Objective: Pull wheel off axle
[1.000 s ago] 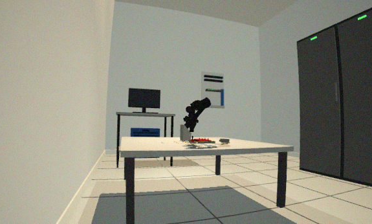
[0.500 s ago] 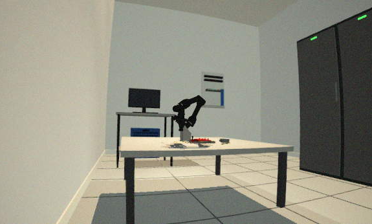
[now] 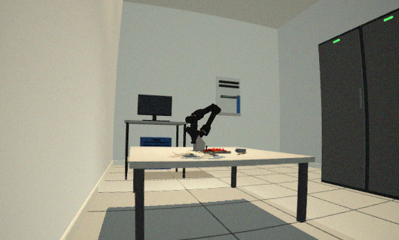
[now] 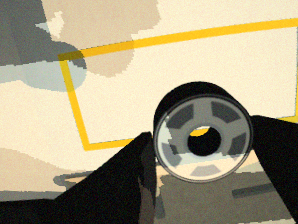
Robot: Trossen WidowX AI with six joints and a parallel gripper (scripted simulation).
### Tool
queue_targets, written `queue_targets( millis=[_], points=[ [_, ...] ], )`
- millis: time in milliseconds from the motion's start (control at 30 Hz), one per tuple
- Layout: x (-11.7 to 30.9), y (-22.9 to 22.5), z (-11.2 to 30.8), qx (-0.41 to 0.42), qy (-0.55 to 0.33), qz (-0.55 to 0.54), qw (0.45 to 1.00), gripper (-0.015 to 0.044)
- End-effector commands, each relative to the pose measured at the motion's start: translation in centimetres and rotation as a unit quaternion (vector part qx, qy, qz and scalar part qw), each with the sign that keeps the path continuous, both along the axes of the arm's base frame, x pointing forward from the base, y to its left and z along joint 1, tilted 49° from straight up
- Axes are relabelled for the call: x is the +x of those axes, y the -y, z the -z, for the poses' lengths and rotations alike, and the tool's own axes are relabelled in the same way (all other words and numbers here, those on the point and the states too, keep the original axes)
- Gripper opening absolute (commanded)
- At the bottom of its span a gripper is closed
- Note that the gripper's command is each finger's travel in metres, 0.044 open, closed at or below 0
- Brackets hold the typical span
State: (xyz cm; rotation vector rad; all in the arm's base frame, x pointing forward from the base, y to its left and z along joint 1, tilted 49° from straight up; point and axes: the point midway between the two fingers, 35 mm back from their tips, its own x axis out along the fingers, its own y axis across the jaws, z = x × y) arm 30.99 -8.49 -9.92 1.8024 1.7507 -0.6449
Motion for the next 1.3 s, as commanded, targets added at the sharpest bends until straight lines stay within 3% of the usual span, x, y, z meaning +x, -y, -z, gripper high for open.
queue_targets(
  millis=[0, 267, 467, 833, 1067, 1200, 1267],
  points=[
    [-0.1, -1.7, 1.5, 0.005, -0.007, 0.002, 1.000, 0.0000],
    [-0.1, -5.8, 4.8, 0.008, -0.006, 0.001, 1.000, 0.0000],
    [-0.2, -6.1, 5.1, 0.008, -0.006, 0.001, 1.000, 0.0000],
    [0.0, -5.7, 4.7, 0.005, -0.005, -0.004, 1.000, 0.0289],
    [-0.2, -1.4, 1.0, 0.006, -0.006, 0.001, 1.000, 0.0300],
    [-0.3, -1.3, 0.9, 0.007, -0.006, 0.001, 1.000, 0.0300],
    [-1.0, -1.4, 0.9, 0.007, -0.008, 0.007, 1.000, 0.0352]
  ],
)
